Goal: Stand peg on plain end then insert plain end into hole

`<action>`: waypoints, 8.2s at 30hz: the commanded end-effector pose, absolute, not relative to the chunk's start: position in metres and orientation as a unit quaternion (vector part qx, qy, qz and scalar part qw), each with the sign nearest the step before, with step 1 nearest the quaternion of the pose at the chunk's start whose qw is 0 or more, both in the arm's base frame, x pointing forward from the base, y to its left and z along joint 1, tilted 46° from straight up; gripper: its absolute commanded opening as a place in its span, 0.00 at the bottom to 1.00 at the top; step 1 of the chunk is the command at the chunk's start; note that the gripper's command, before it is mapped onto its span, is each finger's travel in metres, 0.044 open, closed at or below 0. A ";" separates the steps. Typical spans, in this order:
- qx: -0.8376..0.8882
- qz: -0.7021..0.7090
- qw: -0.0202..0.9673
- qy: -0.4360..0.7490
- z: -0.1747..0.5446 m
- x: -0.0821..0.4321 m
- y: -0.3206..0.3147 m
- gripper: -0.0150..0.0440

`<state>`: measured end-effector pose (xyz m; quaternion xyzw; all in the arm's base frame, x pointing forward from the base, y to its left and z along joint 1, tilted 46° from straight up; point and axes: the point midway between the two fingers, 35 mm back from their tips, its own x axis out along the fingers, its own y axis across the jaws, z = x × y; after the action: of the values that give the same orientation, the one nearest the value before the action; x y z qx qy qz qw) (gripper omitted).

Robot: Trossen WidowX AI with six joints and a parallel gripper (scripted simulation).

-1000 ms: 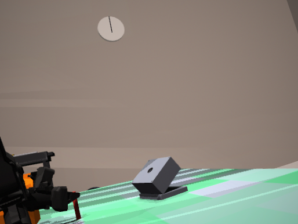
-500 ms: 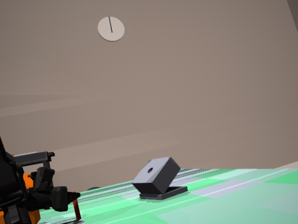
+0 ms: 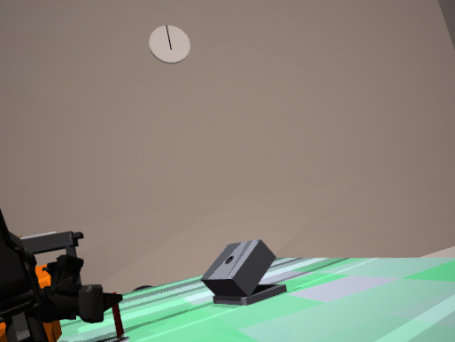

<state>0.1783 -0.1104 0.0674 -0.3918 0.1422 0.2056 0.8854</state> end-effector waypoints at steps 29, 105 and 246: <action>-0.392 0.212 0.883 0.148 0.076 0.182 -0.106 1.00; -0.344 -0.023 0.623 0.702 0.104 0.175 -0.044 1.00; -0.481 -0.042 0.560 0.673 0.110 0.213 -0.034 0.25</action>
<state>0.2059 -0.0374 0.1082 -0.4806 0.6792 -0.0501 0.5525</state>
